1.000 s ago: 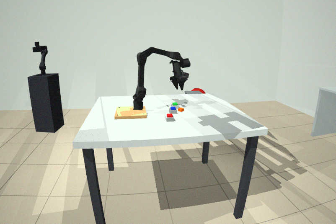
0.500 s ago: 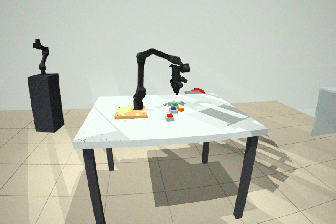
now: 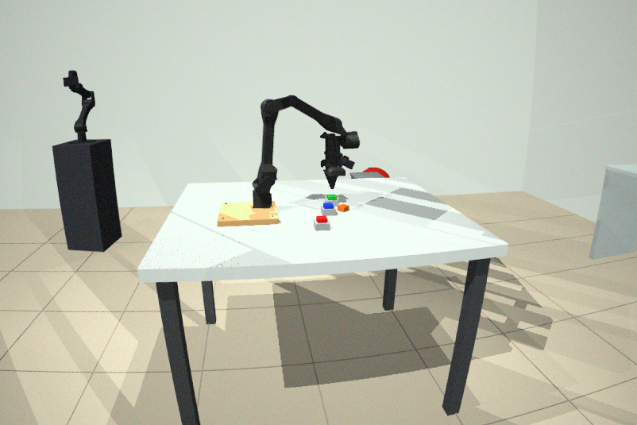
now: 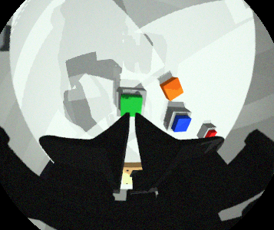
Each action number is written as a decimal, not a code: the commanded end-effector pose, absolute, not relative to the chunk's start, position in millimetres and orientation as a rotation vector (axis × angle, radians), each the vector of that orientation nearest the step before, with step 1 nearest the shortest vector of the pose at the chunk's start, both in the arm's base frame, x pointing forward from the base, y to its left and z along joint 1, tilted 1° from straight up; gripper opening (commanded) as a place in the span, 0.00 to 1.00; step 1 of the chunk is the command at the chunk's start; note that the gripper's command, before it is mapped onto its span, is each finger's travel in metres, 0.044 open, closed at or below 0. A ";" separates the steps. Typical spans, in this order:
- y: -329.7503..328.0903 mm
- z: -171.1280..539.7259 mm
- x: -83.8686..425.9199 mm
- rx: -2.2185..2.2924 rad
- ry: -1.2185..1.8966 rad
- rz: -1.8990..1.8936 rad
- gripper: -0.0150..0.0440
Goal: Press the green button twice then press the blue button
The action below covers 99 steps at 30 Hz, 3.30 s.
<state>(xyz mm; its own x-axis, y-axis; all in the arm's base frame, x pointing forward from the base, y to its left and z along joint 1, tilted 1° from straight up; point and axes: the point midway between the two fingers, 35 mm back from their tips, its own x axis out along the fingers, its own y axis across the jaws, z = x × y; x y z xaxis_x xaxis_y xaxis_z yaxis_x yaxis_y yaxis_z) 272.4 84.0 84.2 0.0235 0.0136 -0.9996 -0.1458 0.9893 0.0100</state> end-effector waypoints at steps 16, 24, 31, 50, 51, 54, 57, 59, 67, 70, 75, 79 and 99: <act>84.7 62.7 272.1 -0.100 1.551 0.122 0.29; 84.7 50.0 271.8 -0.100 1.551 0.122 0.29; 84.7 48.9 271.7 -0.100 1.551 0.122 0.29; 84.7 48.9 271.7 -0.100 1.551 0.122 0.29; 84.7 48.9 271.7 -0.100 1.551 0.122 0.29; 84.7 48.9 271.7 -0.100 1.551 0.122 0.29; 84.7 48.9 271.7 -0.100 1.551 0.122 0.29; 84.7 48.9 271.7 -0.100 1.551 0.122 0.29; 84.5 71.8 272.3 -0.101 1.548 0.123 0.29; 84.3 81.6 271.3 -0.100 1.551 0.122 0.29; 84.3 81.3 271.4 -0.100 1.551 0.122 0.29; 84.4 75.8 271.7 -0.100 1.551 0.122 0.29; 84.7 48.9 271.7 -0.100 1.551 0.122 0.29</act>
<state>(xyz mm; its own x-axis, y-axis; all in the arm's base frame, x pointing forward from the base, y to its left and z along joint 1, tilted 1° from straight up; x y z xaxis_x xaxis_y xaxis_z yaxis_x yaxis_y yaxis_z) 274.0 84.9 55.0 0.0308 0.0166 -0.9994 -0.1454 0.9893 0.0119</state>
